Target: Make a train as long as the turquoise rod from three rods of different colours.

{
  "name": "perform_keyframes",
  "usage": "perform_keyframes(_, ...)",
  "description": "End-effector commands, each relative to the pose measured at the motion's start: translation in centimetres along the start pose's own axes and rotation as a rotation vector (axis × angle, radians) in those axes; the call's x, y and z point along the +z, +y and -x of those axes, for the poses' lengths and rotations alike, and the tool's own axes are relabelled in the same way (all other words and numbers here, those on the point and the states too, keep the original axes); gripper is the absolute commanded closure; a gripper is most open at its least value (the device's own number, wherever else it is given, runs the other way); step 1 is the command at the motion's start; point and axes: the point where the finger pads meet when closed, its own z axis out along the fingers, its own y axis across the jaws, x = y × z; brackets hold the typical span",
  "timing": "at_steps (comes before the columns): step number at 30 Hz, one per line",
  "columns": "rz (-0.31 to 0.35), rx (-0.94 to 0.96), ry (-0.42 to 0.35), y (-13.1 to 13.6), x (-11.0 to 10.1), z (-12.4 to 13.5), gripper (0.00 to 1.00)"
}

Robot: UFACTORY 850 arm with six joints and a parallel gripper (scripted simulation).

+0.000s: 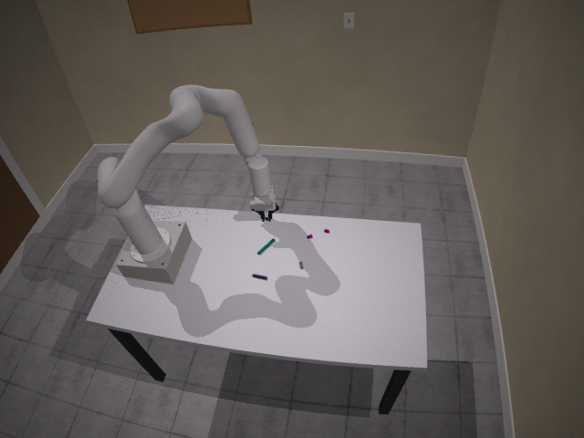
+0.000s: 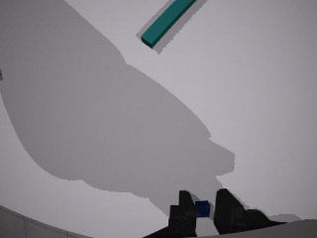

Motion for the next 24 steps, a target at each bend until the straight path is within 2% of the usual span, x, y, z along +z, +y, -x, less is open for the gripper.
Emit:
perform_keyframes(1, -0.002, 0.0, -0.001, -0.09, -0.08, 0.05, 0.76)
perform_keyframes(2, -0.002, 0.0, -0.001, -0.09, -0.08, 0.05, 0.76)
perform_keyframes(3, -0.002, 0.0, -0.001, -0.09, -0.08, 0.05, 0.96)
perform_keyframes(24, -0.002, 0.0, -0.001, -0.09, -0.08, 0.05, 0.96)
